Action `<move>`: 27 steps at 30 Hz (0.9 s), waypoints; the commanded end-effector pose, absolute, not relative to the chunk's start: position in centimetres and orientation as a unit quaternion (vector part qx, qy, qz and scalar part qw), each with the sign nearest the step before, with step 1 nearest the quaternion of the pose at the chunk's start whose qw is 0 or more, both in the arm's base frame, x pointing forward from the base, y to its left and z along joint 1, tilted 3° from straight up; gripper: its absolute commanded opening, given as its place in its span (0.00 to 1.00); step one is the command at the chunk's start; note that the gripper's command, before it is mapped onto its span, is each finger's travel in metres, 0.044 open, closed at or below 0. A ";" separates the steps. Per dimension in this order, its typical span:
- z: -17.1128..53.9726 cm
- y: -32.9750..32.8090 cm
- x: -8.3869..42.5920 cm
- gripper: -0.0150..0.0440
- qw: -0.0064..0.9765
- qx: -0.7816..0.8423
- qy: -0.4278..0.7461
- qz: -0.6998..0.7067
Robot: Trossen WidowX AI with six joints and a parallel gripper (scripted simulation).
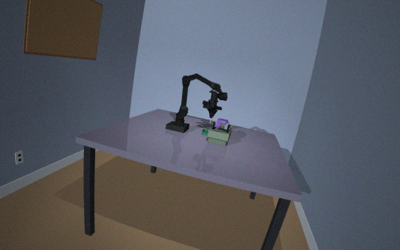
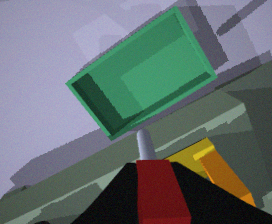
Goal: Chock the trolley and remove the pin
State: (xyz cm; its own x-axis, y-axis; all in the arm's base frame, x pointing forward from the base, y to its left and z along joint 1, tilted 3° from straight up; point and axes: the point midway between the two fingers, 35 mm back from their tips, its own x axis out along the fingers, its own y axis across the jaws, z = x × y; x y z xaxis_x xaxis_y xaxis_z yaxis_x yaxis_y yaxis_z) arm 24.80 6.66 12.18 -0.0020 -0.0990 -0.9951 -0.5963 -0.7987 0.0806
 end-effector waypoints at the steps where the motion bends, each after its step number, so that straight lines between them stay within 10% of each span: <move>1: 12.2 6.6 24.8 0.25 0.157 -0.687 0.208 0.678; 27: 11.9 6.3 24.7 0.25 0.018 -0.697 0.003 0.717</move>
State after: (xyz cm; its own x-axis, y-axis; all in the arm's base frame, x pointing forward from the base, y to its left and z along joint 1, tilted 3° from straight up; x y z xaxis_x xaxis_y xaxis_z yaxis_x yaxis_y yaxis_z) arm 24.92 6.24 12.18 -0.0279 0.0164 -0.9995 -0.0406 -0.9991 -0.0153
